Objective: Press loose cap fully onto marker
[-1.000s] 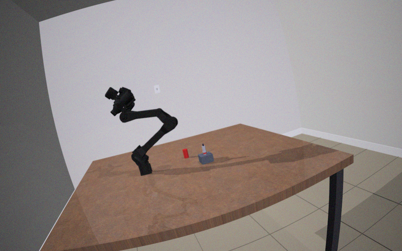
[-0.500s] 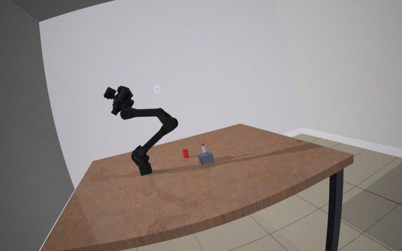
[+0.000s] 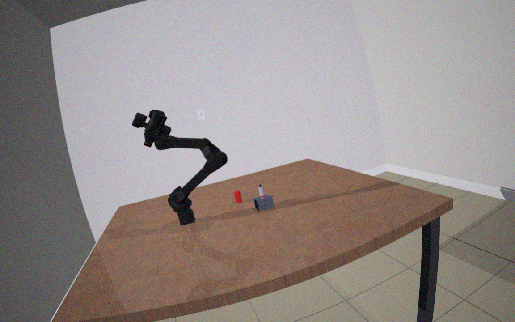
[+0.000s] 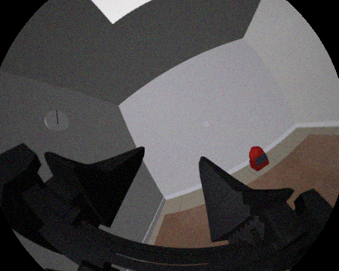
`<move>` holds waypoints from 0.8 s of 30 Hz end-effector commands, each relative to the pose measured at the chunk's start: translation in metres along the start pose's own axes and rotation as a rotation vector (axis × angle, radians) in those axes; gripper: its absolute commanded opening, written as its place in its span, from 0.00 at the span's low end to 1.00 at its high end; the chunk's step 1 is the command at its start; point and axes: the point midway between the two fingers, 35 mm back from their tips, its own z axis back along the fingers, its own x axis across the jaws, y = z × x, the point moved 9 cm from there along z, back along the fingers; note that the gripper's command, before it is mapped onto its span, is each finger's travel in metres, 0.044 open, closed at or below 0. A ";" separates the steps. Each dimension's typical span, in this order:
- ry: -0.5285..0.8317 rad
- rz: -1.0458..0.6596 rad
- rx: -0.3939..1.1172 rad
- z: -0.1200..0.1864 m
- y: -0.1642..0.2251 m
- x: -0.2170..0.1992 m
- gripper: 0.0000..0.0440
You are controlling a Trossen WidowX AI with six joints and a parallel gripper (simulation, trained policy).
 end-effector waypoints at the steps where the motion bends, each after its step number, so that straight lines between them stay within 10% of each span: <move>1: 0.000 0.011 0.011 -0.002 -0.001 0.001 0.70; 24: 0.055 0.114 0.110 -0.016 0.010 -0.006 0.71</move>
